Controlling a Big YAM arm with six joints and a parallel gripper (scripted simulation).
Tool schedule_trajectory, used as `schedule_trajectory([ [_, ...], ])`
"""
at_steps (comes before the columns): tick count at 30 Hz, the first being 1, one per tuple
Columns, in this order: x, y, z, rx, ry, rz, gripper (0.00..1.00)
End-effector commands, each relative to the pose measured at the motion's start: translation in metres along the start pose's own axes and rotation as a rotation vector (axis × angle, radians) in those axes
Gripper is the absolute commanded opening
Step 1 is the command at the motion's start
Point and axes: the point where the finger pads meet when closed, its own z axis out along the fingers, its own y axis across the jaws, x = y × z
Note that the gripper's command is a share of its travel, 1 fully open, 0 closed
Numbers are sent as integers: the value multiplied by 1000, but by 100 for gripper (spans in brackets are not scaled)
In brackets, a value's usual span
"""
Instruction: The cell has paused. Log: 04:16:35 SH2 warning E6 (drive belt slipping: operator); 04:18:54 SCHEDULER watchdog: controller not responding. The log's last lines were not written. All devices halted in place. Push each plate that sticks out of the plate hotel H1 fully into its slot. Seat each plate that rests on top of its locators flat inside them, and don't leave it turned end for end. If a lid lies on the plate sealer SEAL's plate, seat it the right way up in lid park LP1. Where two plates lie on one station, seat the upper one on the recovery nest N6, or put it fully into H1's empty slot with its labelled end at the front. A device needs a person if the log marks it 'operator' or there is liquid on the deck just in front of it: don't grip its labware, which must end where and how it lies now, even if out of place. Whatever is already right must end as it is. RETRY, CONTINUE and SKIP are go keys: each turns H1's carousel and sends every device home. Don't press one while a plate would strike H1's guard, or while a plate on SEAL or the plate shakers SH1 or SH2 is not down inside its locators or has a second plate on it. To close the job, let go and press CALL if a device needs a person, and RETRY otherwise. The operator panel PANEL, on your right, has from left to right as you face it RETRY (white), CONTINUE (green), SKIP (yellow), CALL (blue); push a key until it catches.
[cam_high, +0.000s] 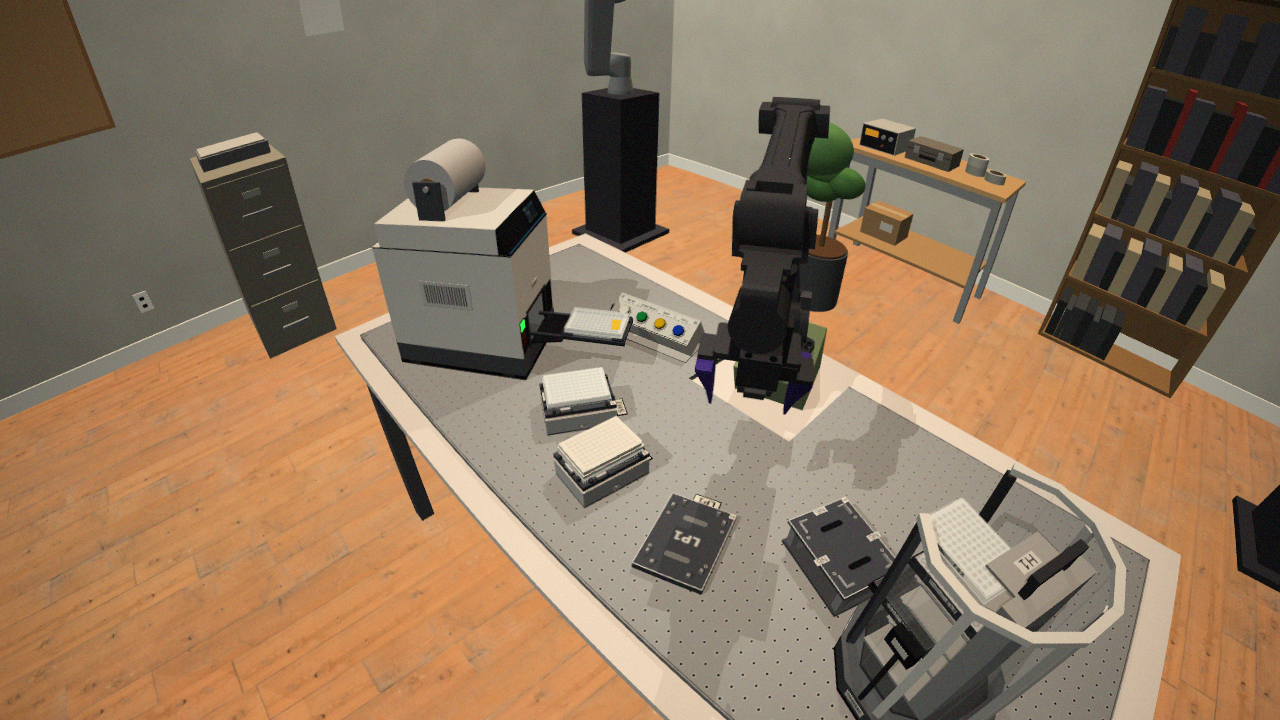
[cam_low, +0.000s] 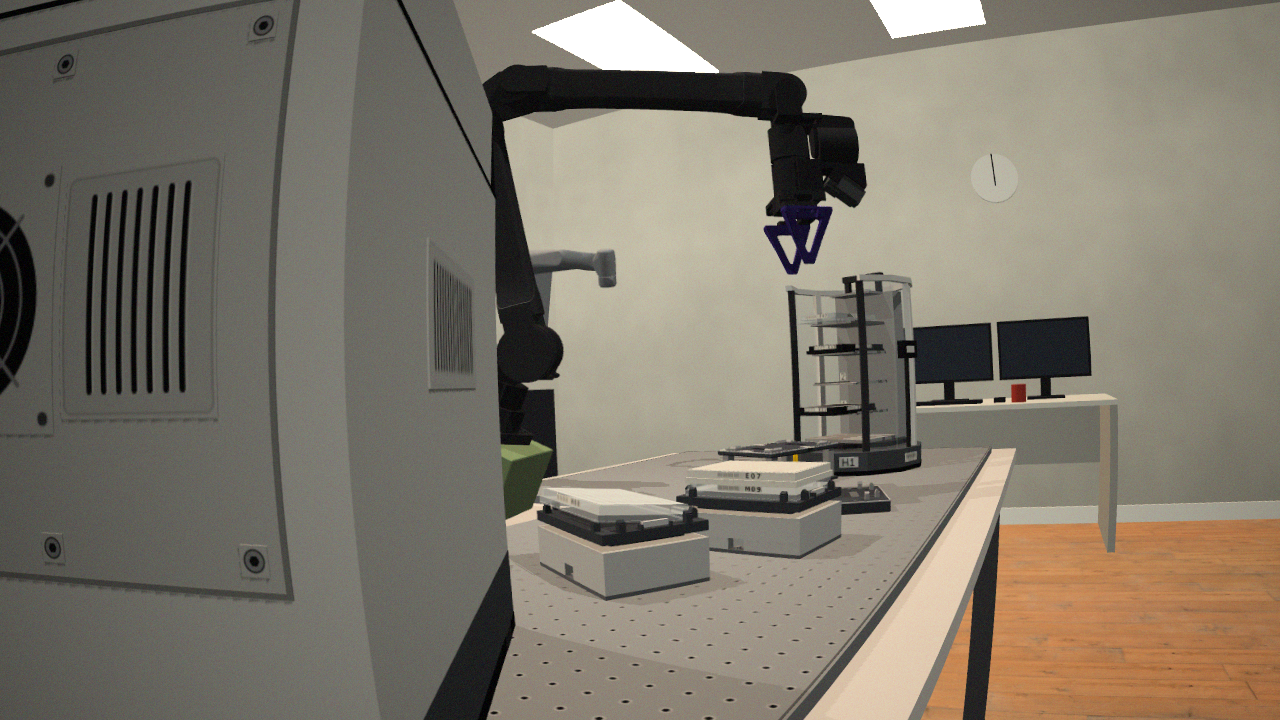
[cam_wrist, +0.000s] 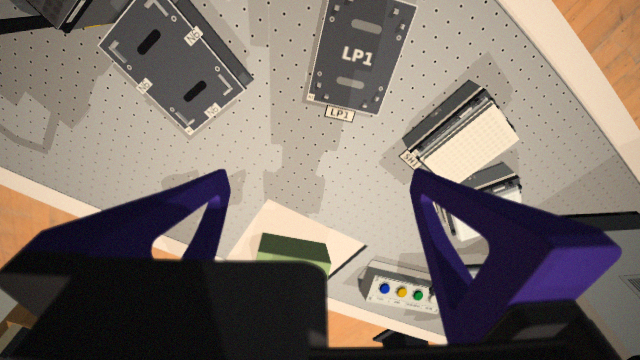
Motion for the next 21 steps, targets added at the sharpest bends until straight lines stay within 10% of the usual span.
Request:
schedule_trajectory([
  [1,-4,12,7,-4,10,25,100],
  [21,-24,70,-16,-8,-33,-91,100],
])
